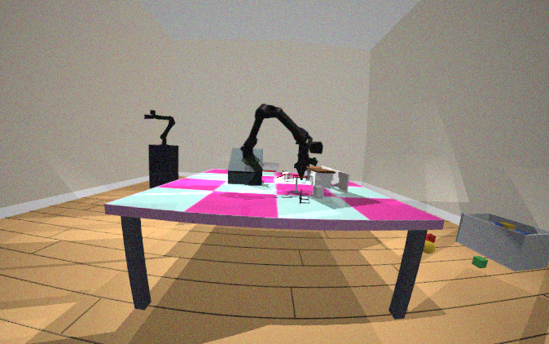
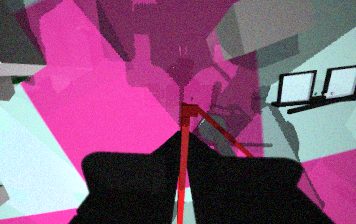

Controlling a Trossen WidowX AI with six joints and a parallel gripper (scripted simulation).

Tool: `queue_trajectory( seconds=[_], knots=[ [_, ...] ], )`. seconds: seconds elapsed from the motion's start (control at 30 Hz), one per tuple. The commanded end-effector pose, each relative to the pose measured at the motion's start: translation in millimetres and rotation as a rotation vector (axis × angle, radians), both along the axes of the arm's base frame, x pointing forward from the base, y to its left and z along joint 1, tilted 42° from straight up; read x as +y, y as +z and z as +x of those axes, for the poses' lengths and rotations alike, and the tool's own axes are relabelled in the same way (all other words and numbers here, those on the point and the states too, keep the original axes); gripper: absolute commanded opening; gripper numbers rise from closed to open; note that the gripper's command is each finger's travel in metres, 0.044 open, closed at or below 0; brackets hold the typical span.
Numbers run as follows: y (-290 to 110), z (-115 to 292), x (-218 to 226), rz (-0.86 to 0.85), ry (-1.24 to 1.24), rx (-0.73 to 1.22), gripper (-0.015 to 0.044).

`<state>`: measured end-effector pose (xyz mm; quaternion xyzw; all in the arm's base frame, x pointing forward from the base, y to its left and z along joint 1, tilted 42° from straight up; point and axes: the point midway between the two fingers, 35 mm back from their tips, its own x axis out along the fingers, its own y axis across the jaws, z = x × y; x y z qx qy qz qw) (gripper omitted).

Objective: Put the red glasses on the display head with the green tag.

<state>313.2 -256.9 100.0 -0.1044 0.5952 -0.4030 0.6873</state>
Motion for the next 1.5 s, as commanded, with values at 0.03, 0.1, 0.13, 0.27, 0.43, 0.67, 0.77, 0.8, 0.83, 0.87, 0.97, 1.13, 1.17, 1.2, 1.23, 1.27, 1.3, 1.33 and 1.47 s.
queue_trajectory(
  seconds=[0.03,0.1,0.13,0.27,0.43,0.67,0.77,0.8,0.83,0.87,0.97,1.13,1.17,1.2,1.23,1.27,1.3,1.33,1.47],
  knots=[
    [-3.9,0.8,-1.8,0.001,0.006,0.000,0.0000],
    [-4.6,0.3,-1.0,0.001,0.006,0.000,0.0000],
    [-5.2,-0.1,-0.3,0.001,0.006,0.000,0.0000],
    [-8.3,-2.2,3.0,0.002,0.006,0.001,0.0000],
    [-9.9,-3.3,4.7,0.002,0.006,0.001,0.0000],
    [-12.0,-4.6,7.0,0.002,0.006,0.001,0.0000],
    [-13.1,-5.4,8.2,0.002,0.006,0.001,0.0000],
    [-13.5,-5.6,8.6,0.002,0.006,0.001,0.0000],
    [-13.8,-5.9,9.0,0.002,0.006,0.001,0.0000],
    [-14.2,-6.1,9.4,0.002,0.006,0.001,0.0000],
    [-15.3,-6.9,10.5,0.002,0.006,0.001,0.0000],
    [-17.0,-8.3,12.4,0.002,0.006,0.001,0.0000],
    [-17.3,-8.6,12.8,0.002,0.006,0.001,0.0000],
    [-17.7,-8.9,13.1,0.002,0.006,0.001,0.0000],
    [-18.0,-9.2,13.5,0.002,0.006,0.001,0.0000],
    [-18.3,-9.5,13.9,0.003,0.006,0.001,0.0000],
    [-18.6,-9.8,14.2,0.003,0.006,0.001,0.0000],
    [-18.9,-10.1,14.5,0.003,0.006,0.001,0.0000],
    [-20.1,-11.3,15.8,0.003,0.006,0.001,0.0000]
  ],
)
